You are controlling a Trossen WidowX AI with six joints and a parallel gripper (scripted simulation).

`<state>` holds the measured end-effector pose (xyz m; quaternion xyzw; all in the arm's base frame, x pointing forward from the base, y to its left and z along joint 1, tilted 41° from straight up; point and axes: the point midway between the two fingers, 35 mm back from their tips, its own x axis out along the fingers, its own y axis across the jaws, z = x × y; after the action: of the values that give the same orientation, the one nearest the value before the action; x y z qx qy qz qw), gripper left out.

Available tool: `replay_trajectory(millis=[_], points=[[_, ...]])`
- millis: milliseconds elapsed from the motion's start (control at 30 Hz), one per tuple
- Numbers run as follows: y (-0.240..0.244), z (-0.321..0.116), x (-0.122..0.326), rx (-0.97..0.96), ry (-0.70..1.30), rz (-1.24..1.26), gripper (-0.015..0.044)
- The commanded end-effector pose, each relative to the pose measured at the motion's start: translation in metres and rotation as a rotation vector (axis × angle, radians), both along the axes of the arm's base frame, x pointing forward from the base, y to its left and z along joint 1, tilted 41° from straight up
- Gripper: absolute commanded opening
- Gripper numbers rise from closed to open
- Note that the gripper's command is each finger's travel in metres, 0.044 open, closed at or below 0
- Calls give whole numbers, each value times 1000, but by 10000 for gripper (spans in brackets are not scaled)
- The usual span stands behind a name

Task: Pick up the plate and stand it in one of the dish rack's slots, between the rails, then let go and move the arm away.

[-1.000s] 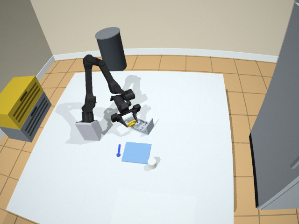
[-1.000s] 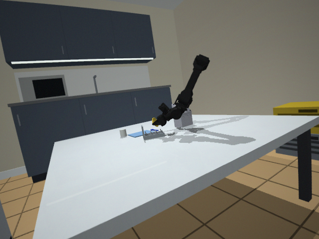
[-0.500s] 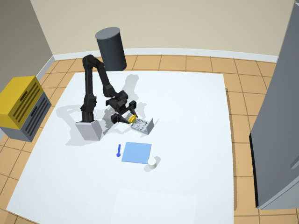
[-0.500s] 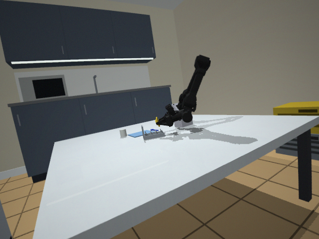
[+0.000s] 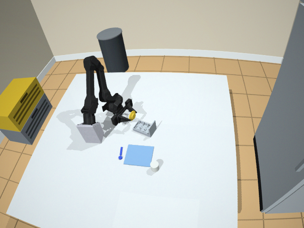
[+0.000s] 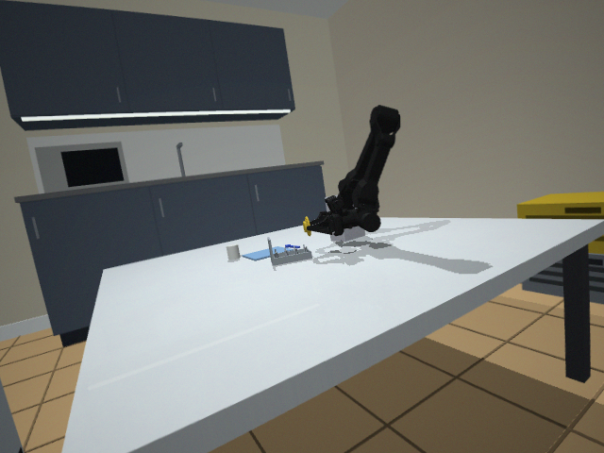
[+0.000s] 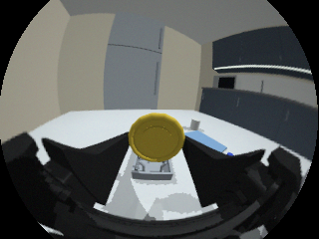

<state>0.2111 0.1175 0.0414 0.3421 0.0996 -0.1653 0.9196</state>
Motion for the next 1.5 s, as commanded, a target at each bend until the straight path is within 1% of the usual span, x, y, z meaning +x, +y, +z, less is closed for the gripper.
replay_trajectory(millis=[0,233,833,1467], points=[[-1,2,-2,4,-26,-3,0],[0,2,-1,4,-26,-2,0],[14,-23,14,4,-22,0,0],[14,-33,31,6,-23,2,0]])
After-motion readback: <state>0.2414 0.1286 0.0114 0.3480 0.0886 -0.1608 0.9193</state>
